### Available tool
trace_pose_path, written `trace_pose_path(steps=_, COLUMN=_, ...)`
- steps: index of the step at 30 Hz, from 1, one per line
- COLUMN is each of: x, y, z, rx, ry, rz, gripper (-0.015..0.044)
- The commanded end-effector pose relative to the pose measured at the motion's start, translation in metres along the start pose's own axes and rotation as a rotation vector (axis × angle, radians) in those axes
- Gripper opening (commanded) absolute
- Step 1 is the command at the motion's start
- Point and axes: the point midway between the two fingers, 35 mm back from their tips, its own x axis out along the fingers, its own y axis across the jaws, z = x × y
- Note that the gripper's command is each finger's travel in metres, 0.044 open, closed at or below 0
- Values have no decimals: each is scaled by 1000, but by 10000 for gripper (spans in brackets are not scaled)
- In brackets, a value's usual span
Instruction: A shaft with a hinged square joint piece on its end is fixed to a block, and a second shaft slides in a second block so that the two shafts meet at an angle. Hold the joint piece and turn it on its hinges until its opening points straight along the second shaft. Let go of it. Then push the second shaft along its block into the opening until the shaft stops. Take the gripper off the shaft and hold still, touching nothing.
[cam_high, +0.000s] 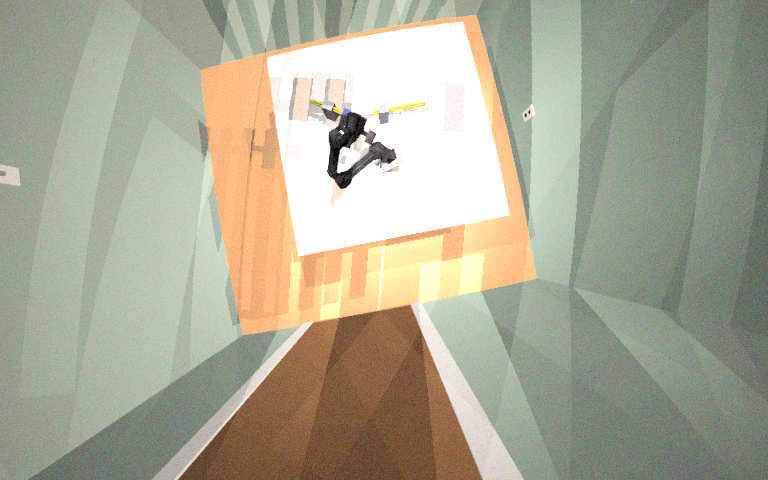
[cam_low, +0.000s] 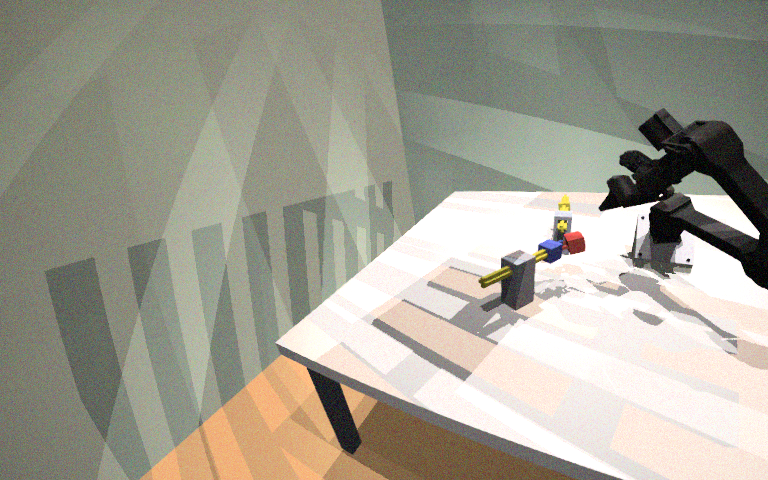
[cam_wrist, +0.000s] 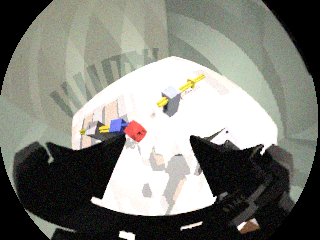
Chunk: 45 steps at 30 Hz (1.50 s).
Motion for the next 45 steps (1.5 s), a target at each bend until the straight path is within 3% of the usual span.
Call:
trace_pose_path(steps=1, x=2, y=3, z=-4, rx=157, ry=65, rz=-33, gripper=440)
trace_pose_path(steps=22, x=21, y=6, z=-8, rx=756, ry=282, rz=-205, gripper=440)
trace_pose_path(steps=45, x=47, y=7, z=-21, rx=1361, ry=361, rz=-586, gripper=440)
